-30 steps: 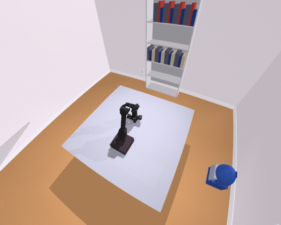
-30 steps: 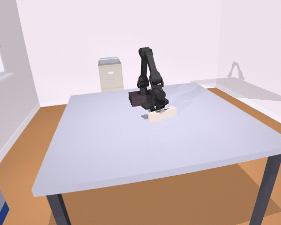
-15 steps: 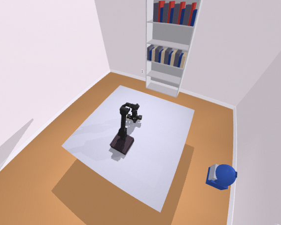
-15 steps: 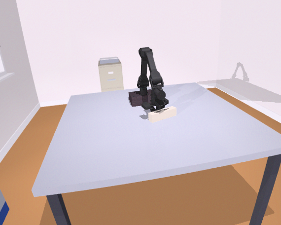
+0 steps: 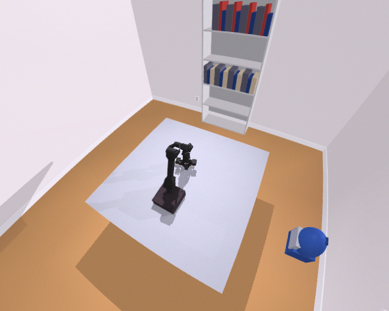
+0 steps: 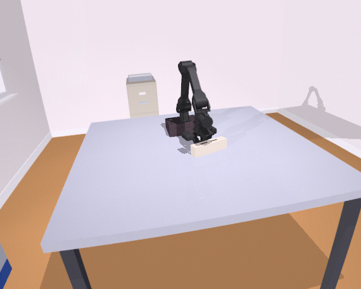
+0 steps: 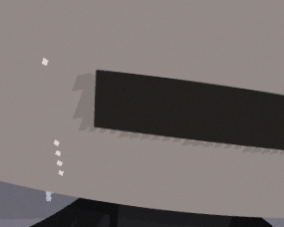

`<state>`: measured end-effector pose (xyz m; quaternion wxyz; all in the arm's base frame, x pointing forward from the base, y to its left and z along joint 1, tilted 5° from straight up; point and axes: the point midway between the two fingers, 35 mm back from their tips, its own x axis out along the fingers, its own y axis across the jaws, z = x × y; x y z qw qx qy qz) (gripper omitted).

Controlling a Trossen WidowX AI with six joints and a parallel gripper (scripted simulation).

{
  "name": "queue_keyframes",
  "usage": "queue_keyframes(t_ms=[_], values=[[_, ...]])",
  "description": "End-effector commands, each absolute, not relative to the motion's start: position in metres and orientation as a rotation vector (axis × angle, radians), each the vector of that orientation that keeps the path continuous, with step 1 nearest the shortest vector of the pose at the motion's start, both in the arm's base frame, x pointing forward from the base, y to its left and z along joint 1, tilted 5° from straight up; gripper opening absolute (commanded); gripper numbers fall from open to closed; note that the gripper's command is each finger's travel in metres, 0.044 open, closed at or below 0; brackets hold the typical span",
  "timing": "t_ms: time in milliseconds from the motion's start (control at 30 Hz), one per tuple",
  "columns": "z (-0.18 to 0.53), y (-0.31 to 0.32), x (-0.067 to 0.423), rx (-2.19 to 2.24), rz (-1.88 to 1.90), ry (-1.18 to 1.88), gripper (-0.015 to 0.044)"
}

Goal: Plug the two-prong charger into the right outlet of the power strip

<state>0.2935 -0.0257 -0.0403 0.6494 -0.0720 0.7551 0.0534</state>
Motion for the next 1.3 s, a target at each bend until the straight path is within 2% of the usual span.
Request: queue_keyframes(t_ms=[0,433,1000,1267], values=[[-0.0391,-0.0244,0.3014,-0.161,0.124,1.685,0.0000],[-0.0403,-0.0257,0.2935,-0.164,0.121,1.716,0.0000],[-0.0403,-0.0257,0.2935,-0.164,0.121,1.715,0.0440],[-0.0402,-0.0261,0.2917,-0.163,0.122,1.711,0.0440]])
